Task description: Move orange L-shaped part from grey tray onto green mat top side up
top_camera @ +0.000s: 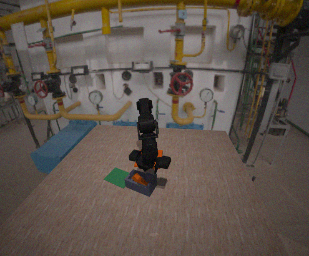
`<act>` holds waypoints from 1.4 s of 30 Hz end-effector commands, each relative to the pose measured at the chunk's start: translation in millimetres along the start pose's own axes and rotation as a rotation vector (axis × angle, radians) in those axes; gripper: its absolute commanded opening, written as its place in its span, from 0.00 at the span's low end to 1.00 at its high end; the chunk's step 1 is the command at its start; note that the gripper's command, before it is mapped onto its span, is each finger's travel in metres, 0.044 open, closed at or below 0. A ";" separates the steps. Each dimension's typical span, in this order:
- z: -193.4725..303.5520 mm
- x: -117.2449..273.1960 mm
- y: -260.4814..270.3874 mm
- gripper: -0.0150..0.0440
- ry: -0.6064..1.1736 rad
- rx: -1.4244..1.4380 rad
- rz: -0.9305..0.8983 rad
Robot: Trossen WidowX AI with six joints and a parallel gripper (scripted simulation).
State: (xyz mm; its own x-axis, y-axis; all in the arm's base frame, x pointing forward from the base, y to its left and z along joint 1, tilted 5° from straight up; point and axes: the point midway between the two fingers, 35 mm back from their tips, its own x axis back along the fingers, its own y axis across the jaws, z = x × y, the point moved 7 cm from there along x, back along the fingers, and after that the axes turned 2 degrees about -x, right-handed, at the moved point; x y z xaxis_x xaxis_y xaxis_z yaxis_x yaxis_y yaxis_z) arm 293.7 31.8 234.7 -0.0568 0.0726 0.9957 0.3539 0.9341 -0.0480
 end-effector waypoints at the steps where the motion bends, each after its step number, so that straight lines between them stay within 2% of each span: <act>1: -1.8 0.0 -10.3 0.73 0.002 0.180 0.003; 17: -5.2 1.5 -72.7 0.73 0.026 1.471 0.000; 31: -5.2 0.5 -73.3 0.73 0.026 1.484 0.000; 42: -4.7 -30.1 -73.8 0.73 0.027 1.484 0.000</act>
State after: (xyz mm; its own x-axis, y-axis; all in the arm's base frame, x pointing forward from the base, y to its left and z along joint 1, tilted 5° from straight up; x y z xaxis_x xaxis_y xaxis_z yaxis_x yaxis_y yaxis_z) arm 273.6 -40.7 214.3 -0.0349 0.0836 0.9959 -0.8986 0.4336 -0.0679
